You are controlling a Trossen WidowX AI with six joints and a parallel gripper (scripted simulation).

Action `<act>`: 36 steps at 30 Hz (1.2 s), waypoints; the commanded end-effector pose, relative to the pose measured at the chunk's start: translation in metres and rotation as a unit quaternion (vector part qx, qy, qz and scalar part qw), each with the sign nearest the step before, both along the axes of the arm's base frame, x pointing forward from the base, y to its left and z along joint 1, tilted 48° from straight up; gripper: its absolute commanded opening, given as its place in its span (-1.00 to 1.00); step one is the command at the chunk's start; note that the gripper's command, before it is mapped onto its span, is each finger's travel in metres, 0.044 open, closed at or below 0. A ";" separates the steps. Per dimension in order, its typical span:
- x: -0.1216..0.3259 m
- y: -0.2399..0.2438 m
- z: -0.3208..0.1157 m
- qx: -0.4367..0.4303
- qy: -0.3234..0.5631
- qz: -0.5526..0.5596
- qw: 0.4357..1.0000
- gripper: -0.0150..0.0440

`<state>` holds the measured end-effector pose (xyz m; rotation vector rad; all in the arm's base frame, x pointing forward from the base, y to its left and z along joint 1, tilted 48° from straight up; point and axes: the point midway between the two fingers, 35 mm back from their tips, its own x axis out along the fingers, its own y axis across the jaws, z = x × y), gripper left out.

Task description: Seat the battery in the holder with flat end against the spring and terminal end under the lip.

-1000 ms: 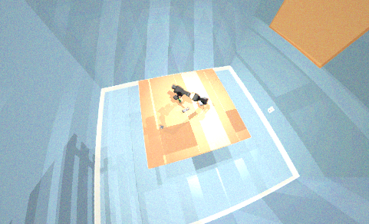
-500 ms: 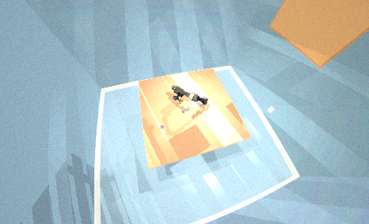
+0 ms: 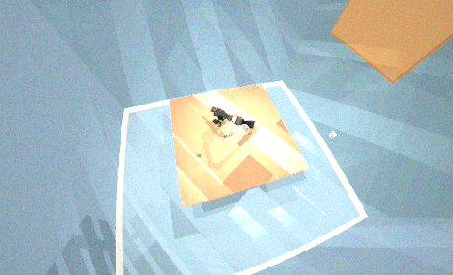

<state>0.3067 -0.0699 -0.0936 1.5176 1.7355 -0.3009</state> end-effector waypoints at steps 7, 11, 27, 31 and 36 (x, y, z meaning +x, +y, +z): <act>-0.002 0.015 -0.011 0.005 0.004 -0.001 1.000 0.28; -0.002 0.016 -0.012 0.005 0.004 -0.001 1.000 0.11; -0.002 -0.011 0.012 0.003 0.004 -0.001 1.000 -0.26; -0.004 -0.022 0.022 0.003 0.004 -0.001 1.000 -0.26; -0.003 -0.014 0.038 0.001 -0.047 0.047 0.998 -0.26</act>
